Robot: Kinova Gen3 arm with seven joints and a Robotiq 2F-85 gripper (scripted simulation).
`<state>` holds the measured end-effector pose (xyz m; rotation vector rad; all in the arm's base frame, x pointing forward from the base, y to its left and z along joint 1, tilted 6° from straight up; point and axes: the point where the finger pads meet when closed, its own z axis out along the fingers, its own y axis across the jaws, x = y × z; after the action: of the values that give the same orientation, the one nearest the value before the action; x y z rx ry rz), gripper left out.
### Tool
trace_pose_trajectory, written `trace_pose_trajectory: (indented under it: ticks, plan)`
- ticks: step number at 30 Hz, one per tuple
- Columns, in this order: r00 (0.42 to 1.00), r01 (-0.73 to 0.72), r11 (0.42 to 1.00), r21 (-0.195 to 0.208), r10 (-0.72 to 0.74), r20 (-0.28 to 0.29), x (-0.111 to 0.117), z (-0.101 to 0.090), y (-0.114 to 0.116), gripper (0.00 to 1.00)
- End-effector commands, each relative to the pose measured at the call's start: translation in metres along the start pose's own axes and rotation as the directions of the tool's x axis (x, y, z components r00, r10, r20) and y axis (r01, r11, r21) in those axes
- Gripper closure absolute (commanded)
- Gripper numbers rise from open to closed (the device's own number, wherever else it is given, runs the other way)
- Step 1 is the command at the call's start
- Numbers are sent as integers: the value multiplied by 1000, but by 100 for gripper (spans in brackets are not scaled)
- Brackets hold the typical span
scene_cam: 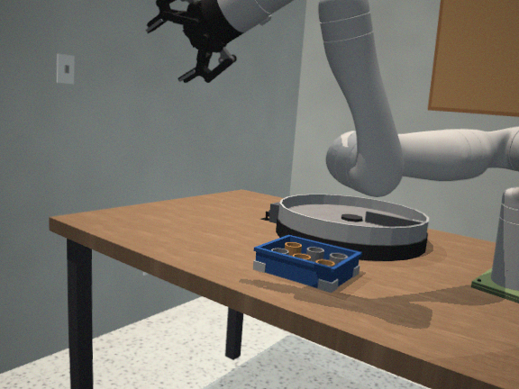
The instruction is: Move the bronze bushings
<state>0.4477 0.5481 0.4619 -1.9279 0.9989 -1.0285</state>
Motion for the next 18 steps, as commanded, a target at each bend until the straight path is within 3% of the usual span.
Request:
trace_pose_trajectory:
  ticks: [1,4,5,13,14,18]
  plan:
    - [999,-43,999,-1,43,-12,16,0,-3,0]
    - [999,-43,999,-1,43,-12,16,0,-3,0]
    - [990,-136,991,-10,135,-42,49,5,-3,0]
    - [990,-136,991,-10,135,-42,49,5,-3,0]
    - [971,-229,973,-16,227,-73,83,9,0,0]
    - [971,-229,973,-16,227,-73,83,9,0,0]
